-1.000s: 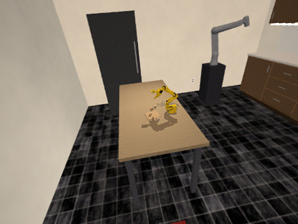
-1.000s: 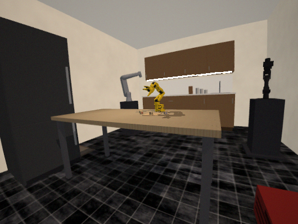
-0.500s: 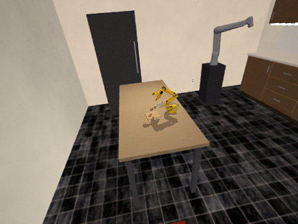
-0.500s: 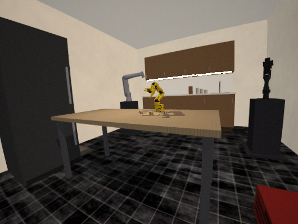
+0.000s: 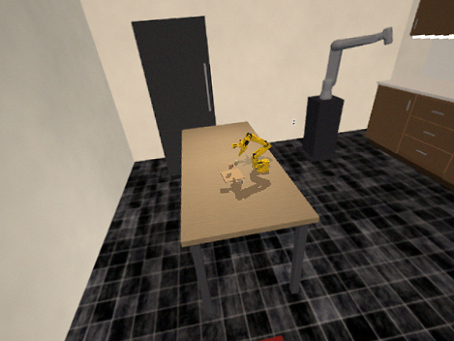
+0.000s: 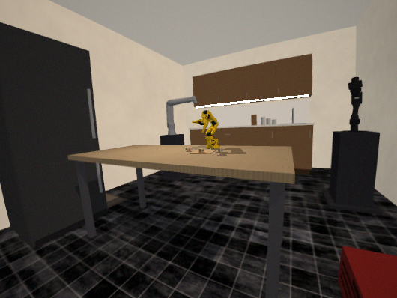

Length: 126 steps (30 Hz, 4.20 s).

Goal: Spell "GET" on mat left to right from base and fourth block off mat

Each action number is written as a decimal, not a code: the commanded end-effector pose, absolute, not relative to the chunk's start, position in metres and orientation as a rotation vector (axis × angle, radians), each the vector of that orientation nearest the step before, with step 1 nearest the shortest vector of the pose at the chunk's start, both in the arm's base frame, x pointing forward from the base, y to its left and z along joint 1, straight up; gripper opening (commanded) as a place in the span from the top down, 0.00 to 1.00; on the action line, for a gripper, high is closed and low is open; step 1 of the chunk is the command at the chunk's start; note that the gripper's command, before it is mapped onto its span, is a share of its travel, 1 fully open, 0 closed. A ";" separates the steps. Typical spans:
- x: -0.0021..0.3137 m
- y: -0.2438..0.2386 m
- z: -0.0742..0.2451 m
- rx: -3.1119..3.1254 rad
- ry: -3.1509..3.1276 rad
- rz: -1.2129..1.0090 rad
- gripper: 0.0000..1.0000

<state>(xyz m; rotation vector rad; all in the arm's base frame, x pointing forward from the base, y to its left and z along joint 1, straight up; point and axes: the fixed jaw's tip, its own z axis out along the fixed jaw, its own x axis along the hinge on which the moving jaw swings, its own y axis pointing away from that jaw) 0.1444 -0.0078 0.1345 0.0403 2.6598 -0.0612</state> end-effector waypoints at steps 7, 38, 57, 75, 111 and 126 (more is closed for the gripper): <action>0.138 0.000 0.131 -0.004 2.700 -0.036 0.00; 0.168 0.079 0.123 -0.553 2.861 0.070 0.38; 0.157 0.156 0.089 -1.011 2.902 0.046 0.68; 0.157 0.157 0.089 -1.018 2.902 0.045 0.68; 0.227 0.049 0.092 -0.155 3.027 0.021 0.68; 0.227 0.049 0.092 -0.155 3.027 0.021 0.68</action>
